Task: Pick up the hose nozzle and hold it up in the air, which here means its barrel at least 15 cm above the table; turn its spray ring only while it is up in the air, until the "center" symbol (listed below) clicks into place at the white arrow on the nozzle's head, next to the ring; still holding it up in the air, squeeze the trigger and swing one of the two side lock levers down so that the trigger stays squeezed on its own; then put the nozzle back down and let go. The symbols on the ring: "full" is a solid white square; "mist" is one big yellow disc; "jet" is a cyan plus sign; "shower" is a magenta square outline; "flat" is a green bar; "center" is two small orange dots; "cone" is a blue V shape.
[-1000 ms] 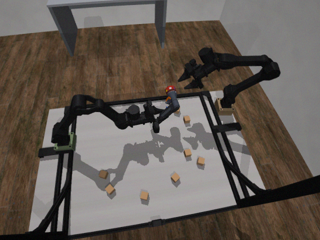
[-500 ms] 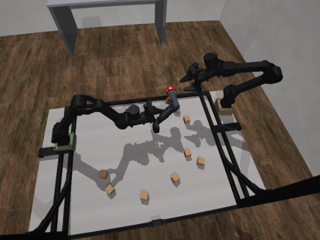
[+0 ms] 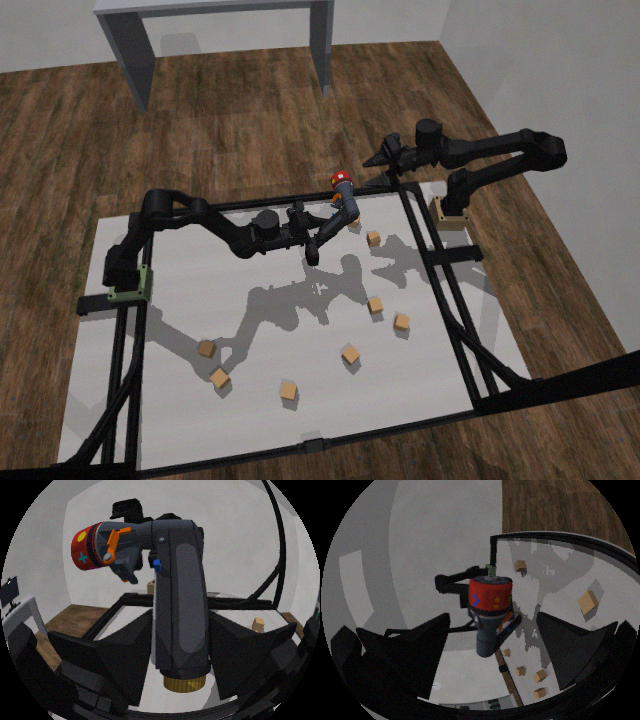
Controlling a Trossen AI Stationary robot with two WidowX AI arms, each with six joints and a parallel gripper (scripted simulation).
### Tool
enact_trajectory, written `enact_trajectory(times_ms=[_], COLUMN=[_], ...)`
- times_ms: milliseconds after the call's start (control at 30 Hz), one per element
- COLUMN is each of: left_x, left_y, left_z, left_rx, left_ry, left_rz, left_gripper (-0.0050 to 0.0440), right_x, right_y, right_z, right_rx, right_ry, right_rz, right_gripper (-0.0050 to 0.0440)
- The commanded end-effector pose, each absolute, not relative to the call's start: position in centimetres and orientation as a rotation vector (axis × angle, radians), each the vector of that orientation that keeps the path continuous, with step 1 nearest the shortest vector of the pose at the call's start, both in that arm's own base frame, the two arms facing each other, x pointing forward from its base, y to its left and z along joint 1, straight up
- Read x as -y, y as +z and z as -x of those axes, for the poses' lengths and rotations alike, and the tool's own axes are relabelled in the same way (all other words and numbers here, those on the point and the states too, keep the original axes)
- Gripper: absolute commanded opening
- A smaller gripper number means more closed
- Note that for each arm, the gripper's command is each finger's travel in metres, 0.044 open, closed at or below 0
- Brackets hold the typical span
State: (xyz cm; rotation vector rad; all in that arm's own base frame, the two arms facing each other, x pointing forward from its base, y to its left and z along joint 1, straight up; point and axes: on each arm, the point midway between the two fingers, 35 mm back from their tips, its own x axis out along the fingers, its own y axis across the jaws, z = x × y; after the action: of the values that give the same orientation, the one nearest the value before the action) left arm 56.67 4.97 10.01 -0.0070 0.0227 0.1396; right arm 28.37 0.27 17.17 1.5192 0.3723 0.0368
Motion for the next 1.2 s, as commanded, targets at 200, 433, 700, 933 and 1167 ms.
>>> enact_trajectory(times_ms=[200, 433, 700, 933, 1167], left_x=[-4.9, -4.9, -4.9, -4.9, -4.9], left_y=[10.8, 10.8, 10.8, 10.8, 10.8], left_z=[-56.8, -56.8, -56.8, -56.8, -56.8], left_rx=[0.000, 0.000, 0.000, 0.000, 0.000], left_ry=[0.139, 0.139, 0.139, 0.139, 0.139], left_rz=[0.000, 0.000, 0.000, 0.000, 0.000], left_gripper=[0.0000, 0.0000, 0.0000, 0.0000, 0.0000], right_x=[-0.4, -0.5, -0.9, -1.0, -1.3], right_y=[15.8, 15.7, 15.7, 15.7, 15.8], right_z=[-28.2, -28.8, -30.0, -30.8, -31.9], right_rx=[-0.317, -0.317, -0.316, -0.316, -0.316], right_ry=[0.095, 0.095, 0.096, 0.096, 0.096], right_rz=[-1.543, -1.543, -1.543, -1.543, -1.543], right_gripper=[0.0400, 0.0400, 0.0400, 0.0400, 0.0400])
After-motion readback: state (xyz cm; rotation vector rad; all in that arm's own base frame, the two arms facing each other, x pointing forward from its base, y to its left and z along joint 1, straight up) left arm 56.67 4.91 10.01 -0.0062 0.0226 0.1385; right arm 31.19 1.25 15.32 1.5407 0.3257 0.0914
